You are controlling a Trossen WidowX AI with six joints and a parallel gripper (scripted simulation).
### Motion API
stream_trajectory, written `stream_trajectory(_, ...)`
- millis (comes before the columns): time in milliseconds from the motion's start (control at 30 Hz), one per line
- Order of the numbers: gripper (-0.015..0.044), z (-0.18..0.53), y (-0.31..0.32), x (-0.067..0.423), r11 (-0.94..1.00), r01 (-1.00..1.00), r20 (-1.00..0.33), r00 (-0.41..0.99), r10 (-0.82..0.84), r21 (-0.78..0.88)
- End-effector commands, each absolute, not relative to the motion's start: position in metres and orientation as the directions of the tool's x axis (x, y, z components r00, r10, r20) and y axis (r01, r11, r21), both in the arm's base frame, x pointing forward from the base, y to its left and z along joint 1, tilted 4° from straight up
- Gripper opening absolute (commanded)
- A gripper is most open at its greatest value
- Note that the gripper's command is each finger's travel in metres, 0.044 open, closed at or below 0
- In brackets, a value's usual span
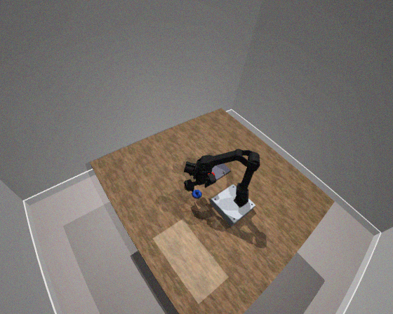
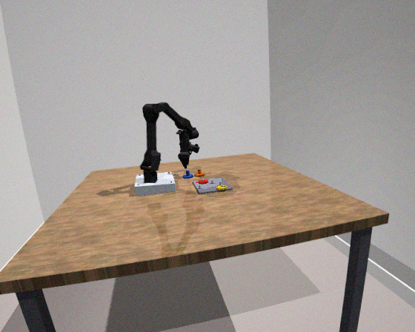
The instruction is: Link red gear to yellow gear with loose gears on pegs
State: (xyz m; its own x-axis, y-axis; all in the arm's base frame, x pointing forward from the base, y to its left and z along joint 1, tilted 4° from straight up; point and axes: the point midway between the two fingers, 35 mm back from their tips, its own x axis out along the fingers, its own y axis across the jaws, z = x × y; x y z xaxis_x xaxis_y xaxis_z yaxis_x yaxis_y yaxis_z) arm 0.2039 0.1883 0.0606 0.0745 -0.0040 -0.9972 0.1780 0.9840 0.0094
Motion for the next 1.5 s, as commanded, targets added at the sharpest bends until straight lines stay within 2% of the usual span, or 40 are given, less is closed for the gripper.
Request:
stream_trajectory(0,0.0440,0.063,0.189,0.205,0.981,0.194,-0.997,0.073,-0.016,-0.002)
stream_trajectory(1033,0.0440,0.021,0.189,0.209,0.981,0.194,-0.997,0.073,-0.017,-0.002)
stream_trajectory(1467,0.0099,0.021,0.189,0.209,0.981,0.194,-0.997,0.073,-0.017,-0.002)
